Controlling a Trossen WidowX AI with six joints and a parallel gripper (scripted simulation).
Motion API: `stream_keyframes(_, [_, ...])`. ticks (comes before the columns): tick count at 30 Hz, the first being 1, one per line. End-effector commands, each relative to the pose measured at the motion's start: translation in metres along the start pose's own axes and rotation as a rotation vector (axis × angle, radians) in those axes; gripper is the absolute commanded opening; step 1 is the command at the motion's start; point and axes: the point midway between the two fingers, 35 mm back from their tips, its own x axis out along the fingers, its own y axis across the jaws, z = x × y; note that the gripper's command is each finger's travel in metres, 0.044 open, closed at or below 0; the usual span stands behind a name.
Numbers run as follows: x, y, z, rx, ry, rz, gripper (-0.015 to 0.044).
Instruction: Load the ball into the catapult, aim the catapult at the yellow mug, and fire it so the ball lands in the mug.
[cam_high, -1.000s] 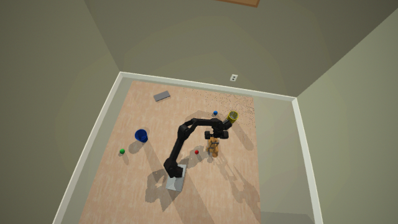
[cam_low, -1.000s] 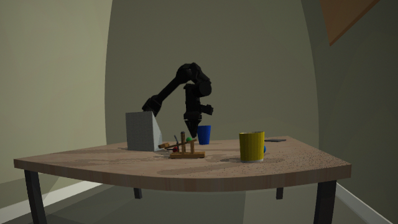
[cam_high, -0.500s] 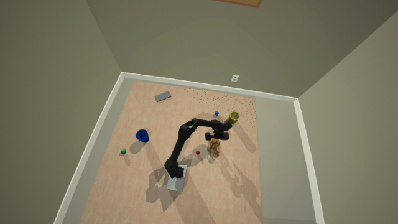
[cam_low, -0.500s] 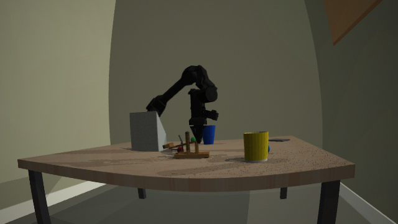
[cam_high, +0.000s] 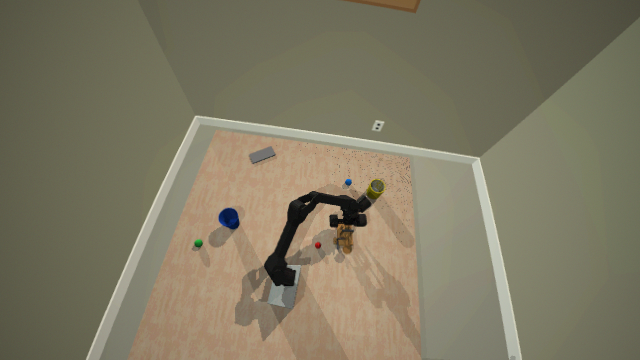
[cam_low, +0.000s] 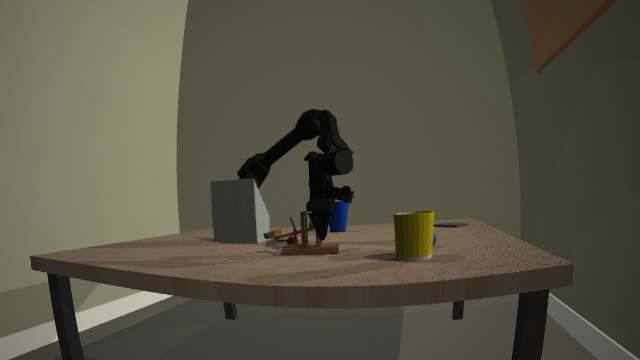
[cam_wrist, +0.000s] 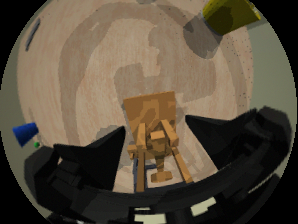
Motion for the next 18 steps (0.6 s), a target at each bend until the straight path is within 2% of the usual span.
stream_keyframes(1, [0.0065,0.0021,-0.0033,0.011,0.004,0.012,0.044])
stream_keyframes(4, [0.0065,0.0021,-0.0033,0.011,0.004,0.012,0.044])
stream_keyframes(15, [0.0035,0.0007,-0.0014,0.002,0.003,0.003,0.0151])
stream_keyframes(18, [0.0035,0.0007,-0.0014,0.002,0.003,0.003,0.0131])
